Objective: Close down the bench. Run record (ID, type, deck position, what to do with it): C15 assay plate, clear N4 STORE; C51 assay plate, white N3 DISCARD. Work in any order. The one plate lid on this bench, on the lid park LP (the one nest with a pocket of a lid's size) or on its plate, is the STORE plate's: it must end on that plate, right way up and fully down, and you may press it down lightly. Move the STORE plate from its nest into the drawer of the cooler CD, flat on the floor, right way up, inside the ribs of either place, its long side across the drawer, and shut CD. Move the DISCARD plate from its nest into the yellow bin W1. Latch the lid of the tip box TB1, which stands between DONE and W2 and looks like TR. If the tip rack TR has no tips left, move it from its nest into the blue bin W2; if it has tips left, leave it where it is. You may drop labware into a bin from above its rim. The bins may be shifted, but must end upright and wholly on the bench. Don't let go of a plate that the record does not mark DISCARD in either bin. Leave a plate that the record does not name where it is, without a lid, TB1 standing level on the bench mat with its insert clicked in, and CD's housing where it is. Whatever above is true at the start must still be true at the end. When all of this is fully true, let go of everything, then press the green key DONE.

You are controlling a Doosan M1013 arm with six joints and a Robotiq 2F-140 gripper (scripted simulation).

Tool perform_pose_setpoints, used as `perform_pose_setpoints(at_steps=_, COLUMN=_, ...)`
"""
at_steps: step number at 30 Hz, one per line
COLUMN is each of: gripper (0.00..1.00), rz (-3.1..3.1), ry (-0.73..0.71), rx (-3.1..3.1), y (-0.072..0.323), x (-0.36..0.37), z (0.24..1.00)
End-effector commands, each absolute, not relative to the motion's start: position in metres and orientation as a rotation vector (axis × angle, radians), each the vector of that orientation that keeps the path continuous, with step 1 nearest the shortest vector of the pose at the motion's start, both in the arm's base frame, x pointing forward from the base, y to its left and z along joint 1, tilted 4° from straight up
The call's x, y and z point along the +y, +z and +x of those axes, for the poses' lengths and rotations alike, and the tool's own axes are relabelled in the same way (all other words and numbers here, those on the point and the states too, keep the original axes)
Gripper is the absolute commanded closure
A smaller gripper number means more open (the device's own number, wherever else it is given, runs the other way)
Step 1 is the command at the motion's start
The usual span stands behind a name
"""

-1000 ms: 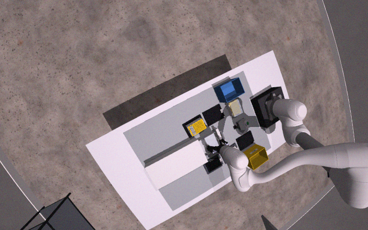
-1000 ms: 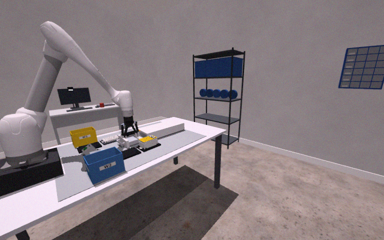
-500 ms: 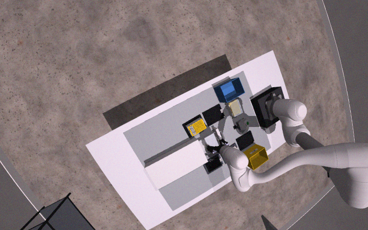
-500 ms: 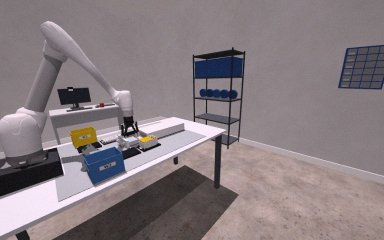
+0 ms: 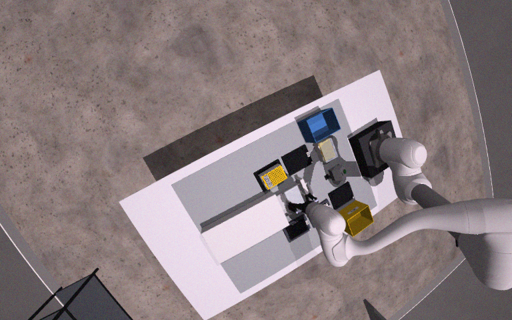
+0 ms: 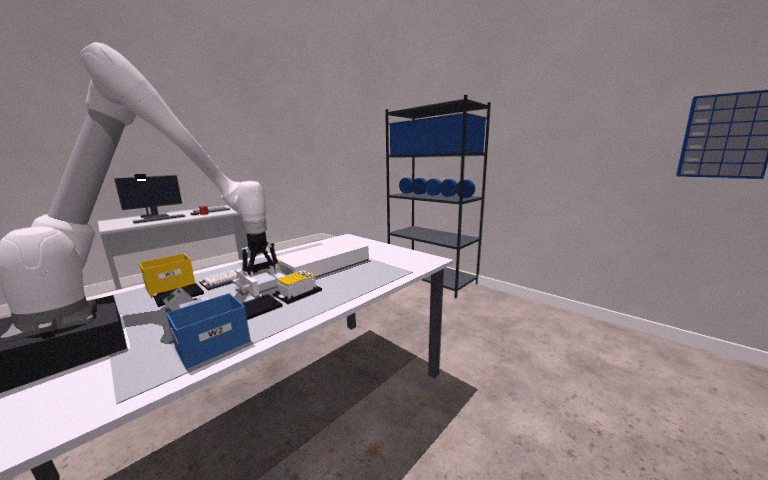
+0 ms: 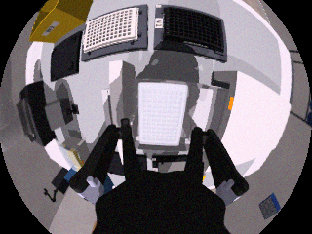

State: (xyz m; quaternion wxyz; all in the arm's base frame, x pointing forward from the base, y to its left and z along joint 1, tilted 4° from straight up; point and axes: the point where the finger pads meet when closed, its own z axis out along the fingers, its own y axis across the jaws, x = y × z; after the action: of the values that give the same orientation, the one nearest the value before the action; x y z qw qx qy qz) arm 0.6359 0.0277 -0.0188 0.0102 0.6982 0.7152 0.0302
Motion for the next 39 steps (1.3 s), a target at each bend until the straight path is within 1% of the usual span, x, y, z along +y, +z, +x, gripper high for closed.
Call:
perform_pose_setpoints(at_steps=1, gripper=1.0, rz=2.18, ry=0.093, rx=2.233, y=-0.019, x=0.028, z=0.635)
perform_pose_setpoints(at_steps=10, gripper=1.0, rz=2.18, ry=0.093, rx=2.233, y=-0.019, x=0.028, z=0.635)
perform_pose_setpoints(at_steps=11, gripper=0.34, rz=2.18, ry=0.093, rx=2.233, y=-0.019, x=0.028, z=0.635)
perform_pose_setpoints(at_steps=39, gripper=0.34, rz=2.18, ry=0.093, rx=2.233, y=-0.02, x=0.027, z=0.623)
